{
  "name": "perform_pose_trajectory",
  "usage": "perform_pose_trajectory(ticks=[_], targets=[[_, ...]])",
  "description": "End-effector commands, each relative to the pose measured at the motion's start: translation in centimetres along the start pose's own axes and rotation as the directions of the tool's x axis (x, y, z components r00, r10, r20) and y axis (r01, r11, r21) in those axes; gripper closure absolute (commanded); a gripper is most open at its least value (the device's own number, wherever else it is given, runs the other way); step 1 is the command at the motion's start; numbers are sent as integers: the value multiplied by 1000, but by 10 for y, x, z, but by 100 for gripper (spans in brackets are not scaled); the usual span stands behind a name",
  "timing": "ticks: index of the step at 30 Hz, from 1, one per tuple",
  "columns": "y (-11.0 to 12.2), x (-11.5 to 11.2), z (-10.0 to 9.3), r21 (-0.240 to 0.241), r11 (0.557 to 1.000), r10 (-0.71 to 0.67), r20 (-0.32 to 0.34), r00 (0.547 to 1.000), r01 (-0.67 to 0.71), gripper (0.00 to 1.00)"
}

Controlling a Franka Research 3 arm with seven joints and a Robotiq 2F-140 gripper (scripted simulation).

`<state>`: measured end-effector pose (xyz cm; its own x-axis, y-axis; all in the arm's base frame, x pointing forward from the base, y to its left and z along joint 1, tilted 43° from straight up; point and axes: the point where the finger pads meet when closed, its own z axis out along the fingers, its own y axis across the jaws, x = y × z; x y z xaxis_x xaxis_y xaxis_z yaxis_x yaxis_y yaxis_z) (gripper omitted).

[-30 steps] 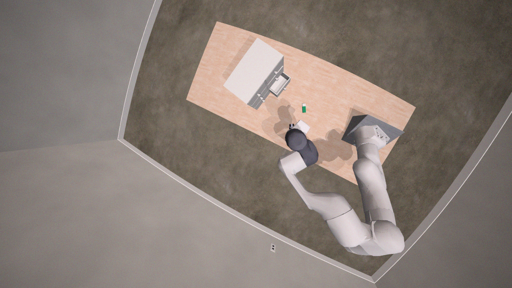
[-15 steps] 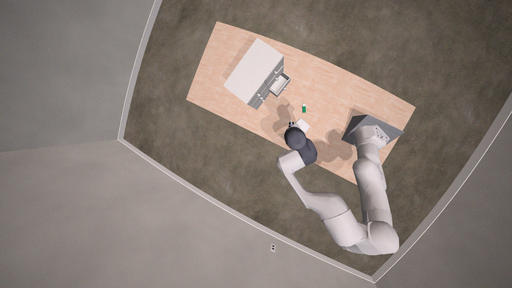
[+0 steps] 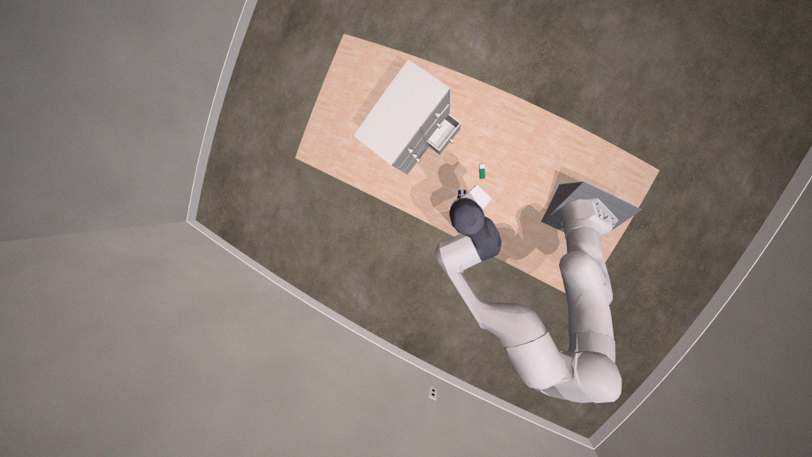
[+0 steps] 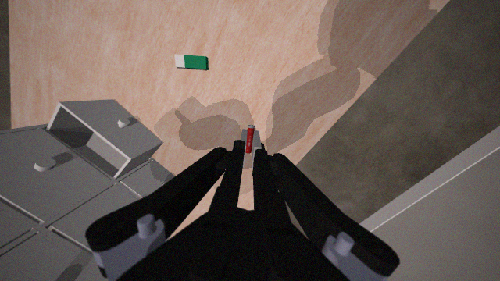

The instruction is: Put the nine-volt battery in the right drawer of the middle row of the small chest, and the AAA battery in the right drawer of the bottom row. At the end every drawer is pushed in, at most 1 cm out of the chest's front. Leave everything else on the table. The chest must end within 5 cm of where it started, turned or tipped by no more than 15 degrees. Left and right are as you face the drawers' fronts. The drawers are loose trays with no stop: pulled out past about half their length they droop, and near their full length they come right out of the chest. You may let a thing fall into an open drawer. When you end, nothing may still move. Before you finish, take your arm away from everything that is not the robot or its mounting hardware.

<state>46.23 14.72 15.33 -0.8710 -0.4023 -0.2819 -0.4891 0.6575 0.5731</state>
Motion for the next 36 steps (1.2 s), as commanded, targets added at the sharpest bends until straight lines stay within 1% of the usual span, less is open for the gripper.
perform_pose_trajectory(ticks=[1, 8, 9, 19, 20, 31, 32, 36], targets=[[-4, -2, -2, -2, 1000, 30, 4, 1000, -30, 97], [-4, -2, -2, -2, 1000, 30, 4, 1000, -30, 97], [-13, -3, -4, 8, 998, 64, 3, 998, -64, 97], [-13, -3, -4, 8, 998, 64, 3, 998, -64, 97], [-24, -3, -5, 16, 995, 101, 2, 995, -101, 97], [-24, -3, -5, 16, 995, 101, 2, 995, -101, 97], [-36, -3, -6, 24, 989, 143, 0, 990, -143, 97], [-36, -3, -6, 24, 989, 143, 0, 990, -143, 97]])
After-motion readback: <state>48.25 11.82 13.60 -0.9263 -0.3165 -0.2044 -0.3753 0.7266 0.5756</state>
